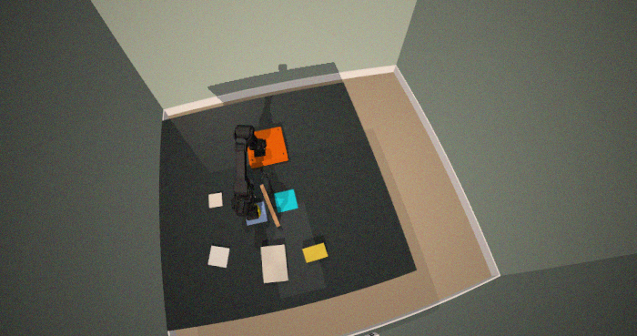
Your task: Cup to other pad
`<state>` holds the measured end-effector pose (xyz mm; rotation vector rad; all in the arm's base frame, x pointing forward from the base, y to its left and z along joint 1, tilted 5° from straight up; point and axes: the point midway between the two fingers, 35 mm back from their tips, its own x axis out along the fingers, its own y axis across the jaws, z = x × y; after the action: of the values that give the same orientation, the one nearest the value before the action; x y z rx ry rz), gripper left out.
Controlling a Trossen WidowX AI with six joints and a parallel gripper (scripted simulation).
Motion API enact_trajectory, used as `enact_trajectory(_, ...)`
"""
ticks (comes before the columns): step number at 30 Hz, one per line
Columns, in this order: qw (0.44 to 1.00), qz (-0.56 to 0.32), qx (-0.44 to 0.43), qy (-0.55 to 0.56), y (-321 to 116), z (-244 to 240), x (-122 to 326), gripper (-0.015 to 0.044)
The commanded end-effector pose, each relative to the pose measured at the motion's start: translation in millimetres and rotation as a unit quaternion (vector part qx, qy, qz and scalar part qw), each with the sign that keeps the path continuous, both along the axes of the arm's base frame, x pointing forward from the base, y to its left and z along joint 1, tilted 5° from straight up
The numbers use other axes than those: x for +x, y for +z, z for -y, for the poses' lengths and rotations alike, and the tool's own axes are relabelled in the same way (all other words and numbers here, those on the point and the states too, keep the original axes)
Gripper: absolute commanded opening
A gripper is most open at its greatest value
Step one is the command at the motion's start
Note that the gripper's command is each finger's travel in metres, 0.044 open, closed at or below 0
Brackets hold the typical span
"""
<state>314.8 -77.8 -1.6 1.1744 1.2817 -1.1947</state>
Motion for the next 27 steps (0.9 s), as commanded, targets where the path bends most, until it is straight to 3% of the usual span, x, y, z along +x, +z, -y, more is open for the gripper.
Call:
enact_trajectory(1,1.0,0.0,0.0,0.0,0,0,0,0.01)
enact_trajectory(14,1.0,0.0,0.0,0.0,0,0,0,0.0)
enact_trajectory(27,1.0,0.0,0.001,-0.001,37,2,5,0.0)
